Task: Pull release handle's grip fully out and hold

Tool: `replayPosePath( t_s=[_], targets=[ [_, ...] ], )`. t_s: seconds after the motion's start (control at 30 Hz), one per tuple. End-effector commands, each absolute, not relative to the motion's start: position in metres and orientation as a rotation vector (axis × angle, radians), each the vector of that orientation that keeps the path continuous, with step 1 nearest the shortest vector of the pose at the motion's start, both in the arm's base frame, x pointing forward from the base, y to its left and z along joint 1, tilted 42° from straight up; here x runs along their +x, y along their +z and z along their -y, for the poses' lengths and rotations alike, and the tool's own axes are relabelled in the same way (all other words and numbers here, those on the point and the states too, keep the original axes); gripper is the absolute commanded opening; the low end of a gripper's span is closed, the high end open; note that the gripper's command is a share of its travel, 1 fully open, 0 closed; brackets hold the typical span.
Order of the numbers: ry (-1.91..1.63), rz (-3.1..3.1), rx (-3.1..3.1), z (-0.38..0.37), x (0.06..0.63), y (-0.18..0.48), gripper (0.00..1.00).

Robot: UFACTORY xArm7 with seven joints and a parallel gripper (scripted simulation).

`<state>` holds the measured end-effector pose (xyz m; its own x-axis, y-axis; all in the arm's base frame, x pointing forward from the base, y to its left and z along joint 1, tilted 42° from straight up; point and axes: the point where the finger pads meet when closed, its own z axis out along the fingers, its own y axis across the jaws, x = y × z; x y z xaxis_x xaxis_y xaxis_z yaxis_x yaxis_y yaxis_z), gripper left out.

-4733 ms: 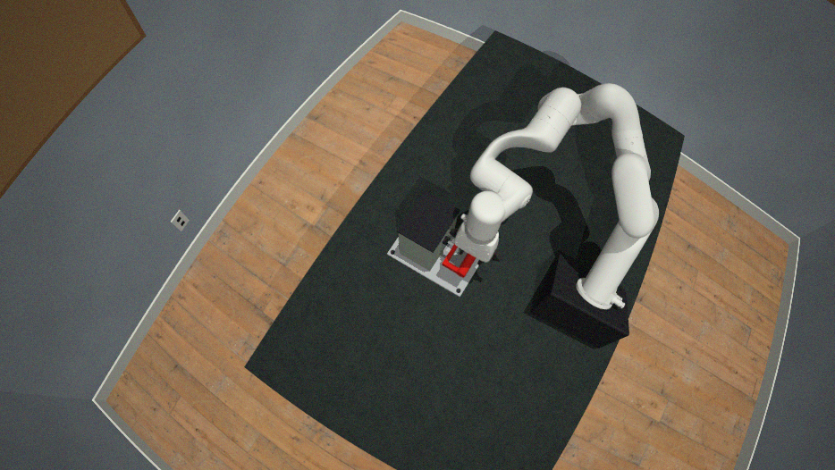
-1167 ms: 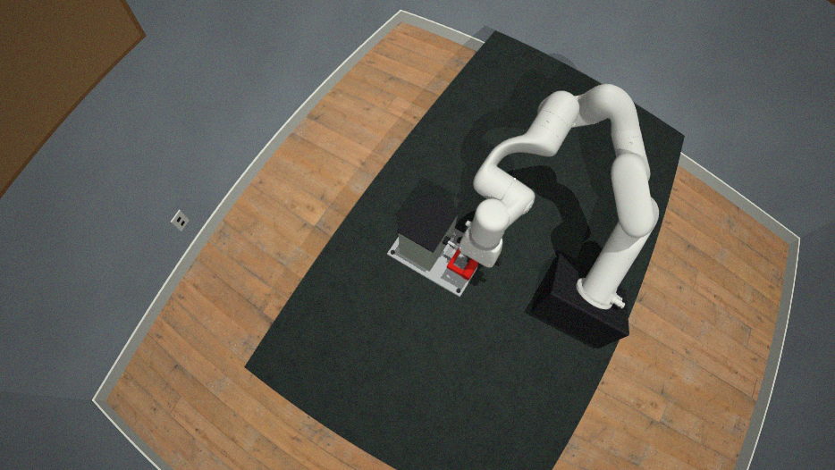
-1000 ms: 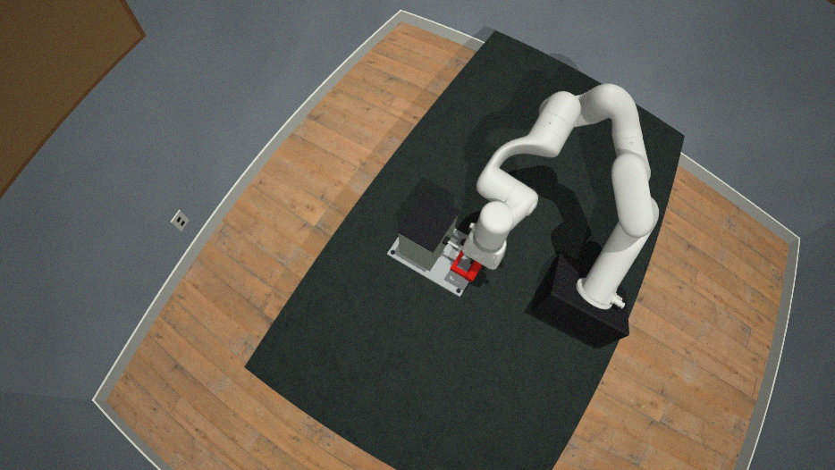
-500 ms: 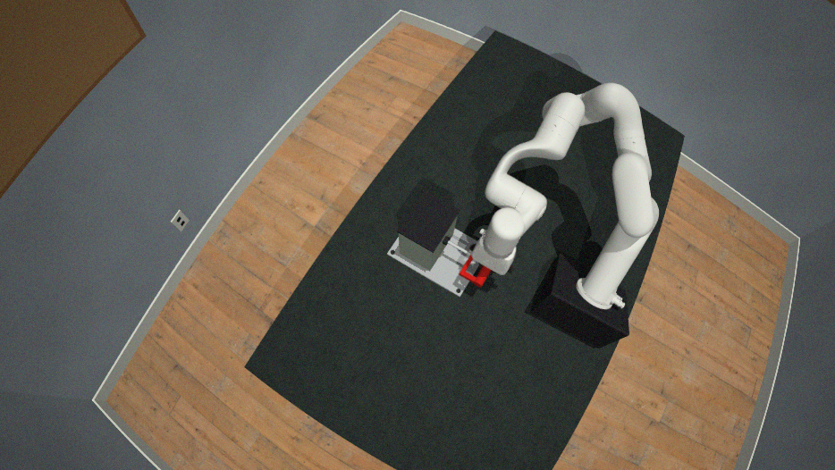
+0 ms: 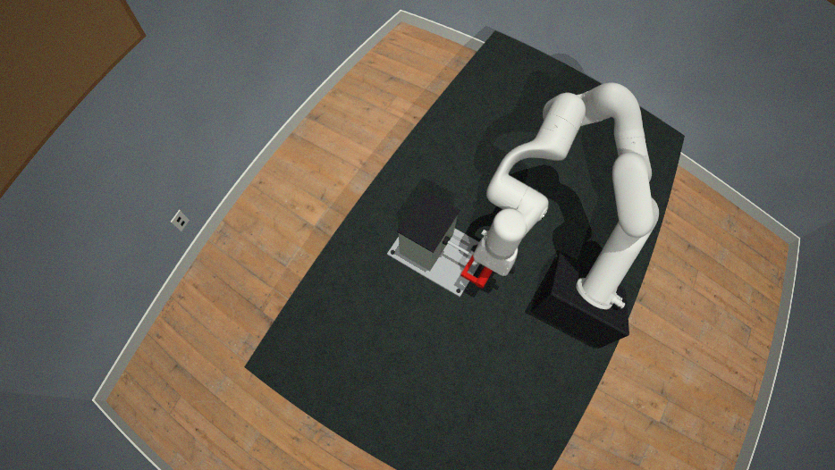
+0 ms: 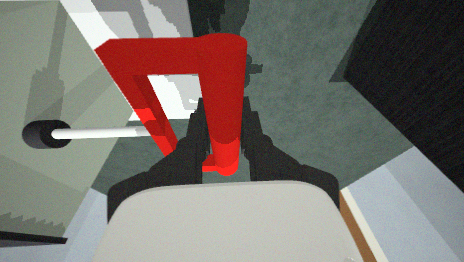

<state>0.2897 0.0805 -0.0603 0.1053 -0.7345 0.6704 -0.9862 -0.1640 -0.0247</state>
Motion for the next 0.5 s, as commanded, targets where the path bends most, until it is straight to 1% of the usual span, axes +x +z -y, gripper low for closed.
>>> replayPosePath(
  t_s=[0.0,0.47],
  targets=[
    [0.776,1.674,1.961,-0.0821,0.2886,-0.06,0.0],
    [0.776,1.674,1.961,-0.0818,0.2868,-0.06,0.0]
  ],
)
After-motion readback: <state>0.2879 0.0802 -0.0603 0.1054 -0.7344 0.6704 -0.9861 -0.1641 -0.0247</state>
